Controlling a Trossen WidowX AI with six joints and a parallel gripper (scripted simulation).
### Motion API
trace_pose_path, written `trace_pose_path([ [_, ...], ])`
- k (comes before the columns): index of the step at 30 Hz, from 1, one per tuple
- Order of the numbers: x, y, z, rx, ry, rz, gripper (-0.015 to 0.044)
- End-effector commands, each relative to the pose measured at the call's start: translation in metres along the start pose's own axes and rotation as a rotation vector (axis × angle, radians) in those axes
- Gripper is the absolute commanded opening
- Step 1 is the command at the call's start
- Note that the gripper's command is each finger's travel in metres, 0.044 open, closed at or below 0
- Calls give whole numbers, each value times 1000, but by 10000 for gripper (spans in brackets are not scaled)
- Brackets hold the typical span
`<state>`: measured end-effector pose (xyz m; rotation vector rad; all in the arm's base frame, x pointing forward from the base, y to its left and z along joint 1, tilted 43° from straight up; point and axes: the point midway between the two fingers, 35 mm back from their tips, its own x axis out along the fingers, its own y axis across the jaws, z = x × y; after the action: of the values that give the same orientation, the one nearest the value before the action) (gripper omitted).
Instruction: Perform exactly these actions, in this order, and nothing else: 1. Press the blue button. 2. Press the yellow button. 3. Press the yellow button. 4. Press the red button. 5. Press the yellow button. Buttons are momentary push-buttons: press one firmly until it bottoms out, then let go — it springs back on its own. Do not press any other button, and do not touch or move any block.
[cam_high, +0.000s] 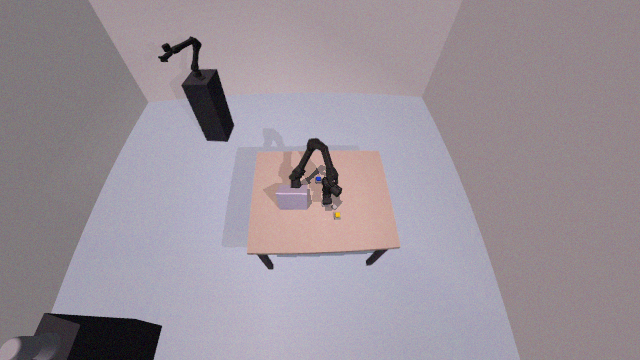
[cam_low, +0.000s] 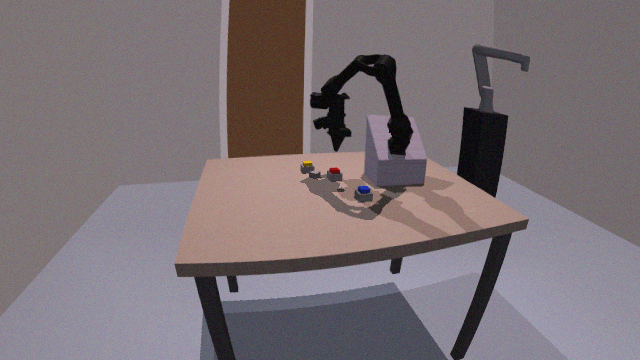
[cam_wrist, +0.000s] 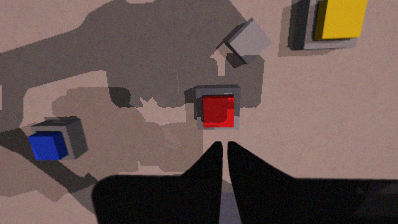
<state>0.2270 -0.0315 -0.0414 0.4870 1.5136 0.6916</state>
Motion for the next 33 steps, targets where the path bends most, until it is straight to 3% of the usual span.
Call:
trace_pose_path([
  [1,-18,1,2,-18,-7,-13,20],
  [6,-21,-10,14,-18,-8,-14,20],
  [17,-23,-99,85,-22,-11,-18,20],
  [22,-22,-104,89,-22,-11,-18,20],
  [27,36,-105,90,-22,-12,-17,20],
  [33,40,-105,90,-22,-12,-16,20],
])
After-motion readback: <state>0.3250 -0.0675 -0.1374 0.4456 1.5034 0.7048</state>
